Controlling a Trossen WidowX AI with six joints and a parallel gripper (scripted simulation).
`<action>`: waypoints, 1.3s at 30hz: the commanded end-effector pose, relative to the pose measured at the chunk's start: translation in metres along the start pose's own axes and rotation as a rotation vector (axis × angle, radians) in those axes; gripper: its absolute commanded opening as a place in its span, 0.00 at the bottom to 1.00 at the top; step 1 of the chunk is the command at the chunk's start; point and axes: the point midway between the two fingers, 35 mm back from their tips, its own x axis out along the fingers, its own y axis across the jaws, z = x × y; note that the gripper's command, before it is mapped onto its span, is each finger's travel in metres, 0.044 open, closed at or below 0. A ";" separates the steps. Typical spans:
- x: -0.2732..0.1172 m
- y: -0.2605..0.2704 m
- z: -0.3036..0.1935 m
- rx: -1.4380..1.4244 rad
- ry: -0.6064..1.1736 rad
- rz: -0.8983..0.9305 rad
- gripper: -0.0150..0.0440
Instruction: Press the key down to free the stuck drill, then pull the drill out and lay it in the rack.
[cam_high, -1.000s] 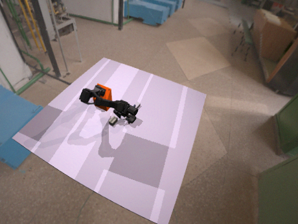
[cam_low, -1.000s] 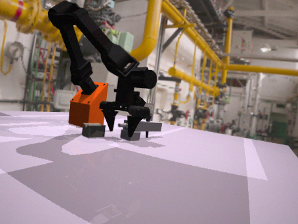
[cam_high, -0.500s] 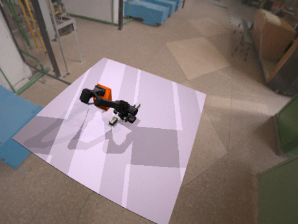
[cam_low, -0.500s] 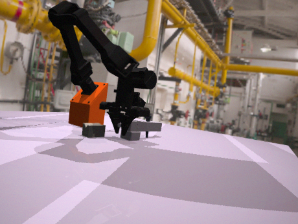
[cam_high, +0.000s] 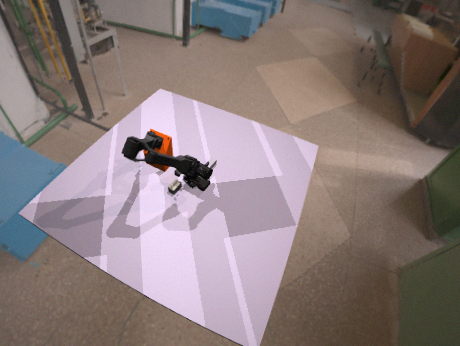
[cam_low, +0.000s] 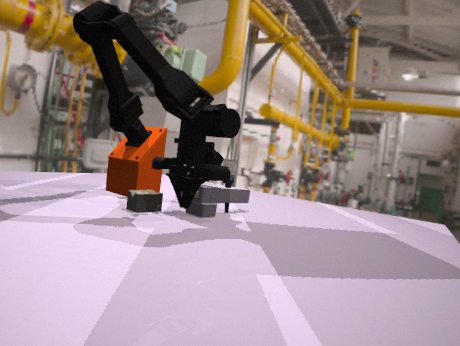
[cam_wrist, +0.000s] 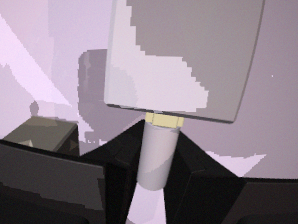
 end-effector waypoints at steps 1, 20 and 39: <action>-0.001 0.000 -0.005 -0.003 0.007 -0.002 0.25; -0.003 -0.001 -0.033 -0.003 0.008 -0.002 0.25; -0.001 0.000 -0.036 -0.001 0.010 0.000 0.88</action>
